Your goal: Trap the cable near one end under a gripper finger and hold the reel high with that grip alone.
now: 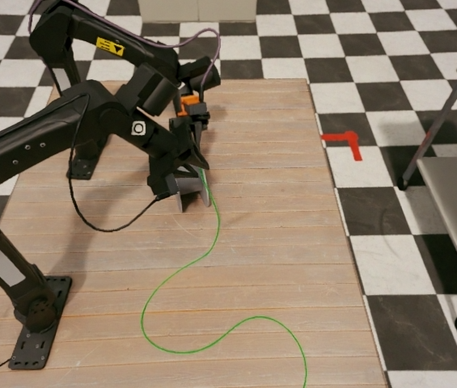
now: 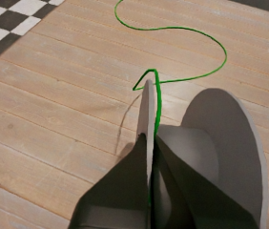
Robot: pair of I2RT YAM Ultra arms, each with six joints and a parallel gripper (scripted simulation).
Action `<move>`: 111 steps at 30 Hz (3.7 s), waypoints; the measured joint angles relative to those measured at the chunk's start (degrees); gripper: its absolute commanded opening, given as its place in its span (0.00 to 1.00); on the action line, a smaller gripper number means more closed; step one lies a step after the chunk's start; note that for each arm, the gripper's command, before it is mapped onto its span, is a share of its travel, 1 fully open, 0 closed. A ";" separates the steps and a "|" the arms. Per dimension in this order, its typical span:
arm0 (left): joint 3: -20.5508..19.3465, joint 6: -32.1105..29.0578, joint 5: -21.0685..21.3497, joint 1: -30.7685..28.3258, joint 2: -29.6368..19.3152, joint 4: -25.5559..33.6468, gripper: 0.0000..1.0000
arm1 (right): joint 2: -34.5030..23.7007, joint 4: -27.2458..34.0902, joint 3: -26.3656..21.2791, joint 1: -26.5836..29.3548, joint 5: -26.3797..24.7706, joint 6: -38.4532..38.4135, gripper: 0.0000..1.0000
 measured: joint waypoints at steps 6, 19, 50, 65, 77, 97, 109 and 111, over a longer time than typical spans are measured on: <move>0.00 0.00 0.00 0.00 0.00 0.00 0.00 | -1.09 -1.70 2.05 -2.67 -1.51 -1.33 0.30; 0.00 0.00 0.00 0.00 0.00 0.00 0.00 | -1.25 -3.10 2.86 -4.48 -3.30 -2.25 0.30; 1.11 0.07 -0.85 0.02 -0.66 -2.03 0.00 | -0.98 -2.03 1.70 -4.96 -3.58 -4.33 0.30; 7.63 0.07 -1.09 0.02 -1.95 -8.85 0.00 | -3.80 3.19 -2.51 -8.57 -4.74 -14.21 0.30; 14.29 0.07 -1.14 0.00 -2.12 -15.54 0.00 | -7.82 10.80 -7.65 -13.25 -6.21 -28.41 0.30; 20.15 0.07 -1.16 0.02 -1.86 -22.18 0.00 | -16.94 28.15 -19.39 -23.87 -9.62 -60.81 0.30; 20.65 0.07 -1.16 0.02 -1.75 -22.71 0.00 | -22.47 39.26 -26.16 -29.99 -12.09 -80.61 0.30; 20.65 0.07 -1.16 0.02 -1.75 -22.71 0.00 | -23.15 40.98 -27.32 -30.93 -12.68 -83.45 0.30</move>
